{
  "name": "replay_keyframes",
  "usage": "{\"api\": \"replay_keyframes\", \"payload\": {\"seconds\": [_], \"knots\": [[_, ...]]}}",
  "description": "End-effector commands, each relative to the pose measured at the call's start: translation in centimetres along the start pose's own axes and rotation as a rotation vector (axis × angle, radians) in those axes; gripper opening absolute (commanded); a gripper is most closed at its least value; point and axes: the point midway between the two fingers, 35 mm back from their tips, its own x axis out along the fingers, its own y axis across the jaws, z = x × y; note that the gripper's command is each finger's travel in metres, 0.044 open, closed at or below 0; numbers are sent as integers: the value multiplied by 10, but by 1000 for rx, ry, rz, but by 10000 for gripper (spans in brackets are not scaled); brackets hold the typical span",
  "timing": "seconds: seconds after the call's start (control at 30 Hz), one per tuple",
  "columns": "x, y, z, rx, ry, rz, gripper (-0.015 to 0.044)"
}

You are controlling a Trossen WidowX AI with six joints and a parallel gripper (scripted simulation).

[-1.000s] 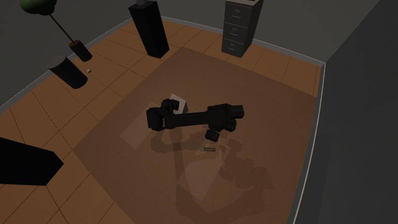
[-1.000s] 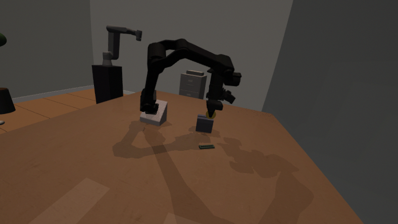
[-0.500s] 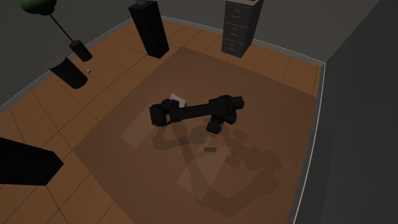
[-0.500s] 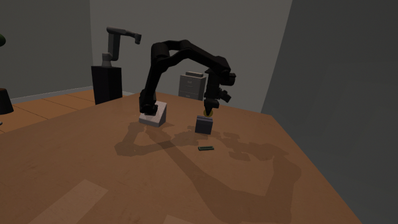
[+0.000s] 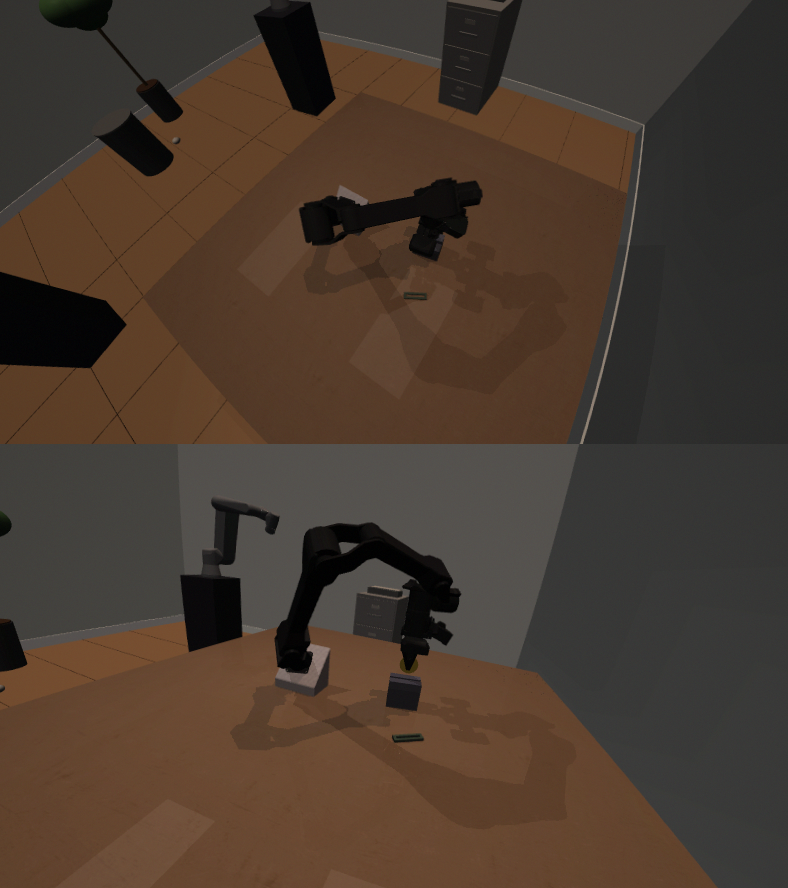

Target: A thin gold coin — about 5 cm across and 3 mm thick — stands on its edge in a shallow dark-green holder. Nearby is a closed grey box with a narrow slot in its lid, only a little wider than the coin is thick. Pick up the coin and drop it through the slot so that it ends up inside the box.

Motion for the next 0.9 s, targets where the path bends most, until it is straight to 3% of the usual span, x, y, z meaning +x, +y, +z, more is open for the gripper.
{"api": "replay_keyframes", "payload": {"seconds": [0.0,0.87], "knots": [[-1,-1,1,-2,-2,0,0],[-1,7,-1,10,-2,1,0]]}}
